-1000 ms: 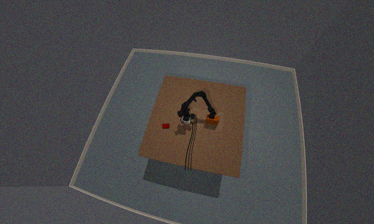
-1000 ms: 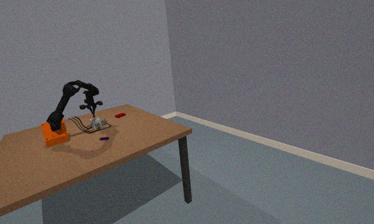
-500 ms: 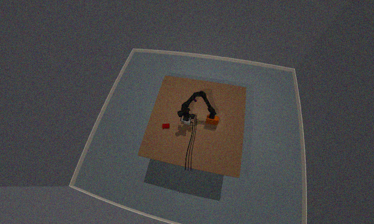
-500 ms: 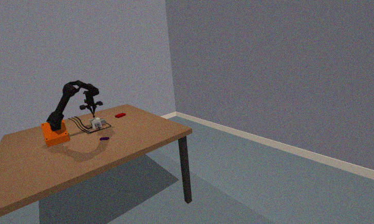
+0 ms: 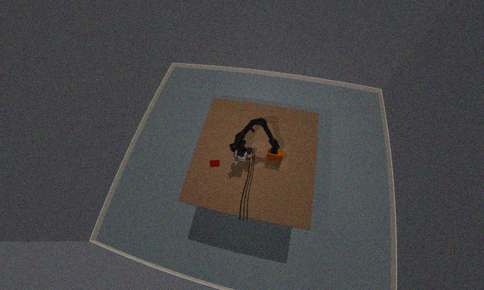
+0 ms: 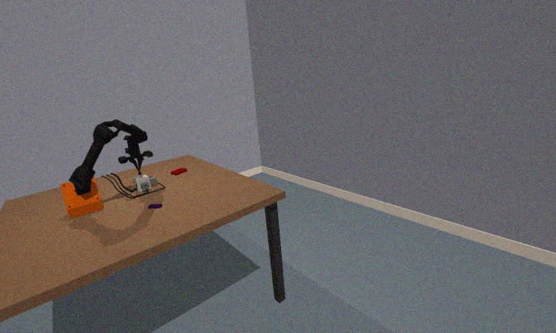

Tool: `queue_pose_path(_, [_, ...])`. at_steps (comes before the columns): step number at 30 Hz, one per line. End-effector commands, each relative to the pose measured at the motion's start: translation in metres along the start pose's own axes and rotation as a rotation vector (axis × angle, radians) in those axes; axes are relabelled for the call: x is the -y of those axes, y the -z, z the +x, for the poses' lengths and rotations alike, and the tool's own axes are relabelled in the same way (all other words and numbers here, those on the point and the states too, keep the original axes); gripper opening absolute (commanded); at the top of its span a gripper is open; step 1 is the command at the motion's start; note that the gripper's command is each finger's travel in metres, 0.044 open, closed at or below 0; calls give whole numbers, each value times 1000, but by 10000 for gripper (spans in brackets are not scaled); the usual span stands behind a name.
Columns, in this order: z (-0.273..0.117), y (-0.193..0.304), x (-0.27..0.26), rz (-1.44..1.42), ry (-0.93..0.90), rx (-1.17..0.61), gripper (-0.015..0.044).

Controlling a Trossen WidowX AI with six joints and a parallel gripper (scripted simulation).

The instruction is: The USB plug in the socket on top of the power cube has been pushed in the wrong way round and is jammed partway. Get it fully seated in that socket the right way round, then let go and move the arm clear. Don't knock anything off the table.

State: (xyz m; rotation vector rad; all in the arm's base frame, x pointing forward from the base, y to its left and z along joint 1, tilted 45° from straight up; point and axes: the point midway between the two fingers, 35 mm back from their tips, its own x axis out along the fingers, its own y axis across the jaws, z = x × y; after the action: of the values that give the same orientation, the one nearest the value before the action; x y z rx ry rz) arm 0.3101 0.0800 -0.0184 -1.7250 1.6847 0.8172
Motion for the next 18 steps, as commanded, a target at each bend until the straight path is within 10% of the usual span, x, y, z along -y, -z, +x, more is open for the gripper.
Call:
queue_pose_path(1, [0, -1, 0, -1, 0, 9, 0])
queue_pose_path(18, [2, -1, 0, -1, 0, 12, 0])
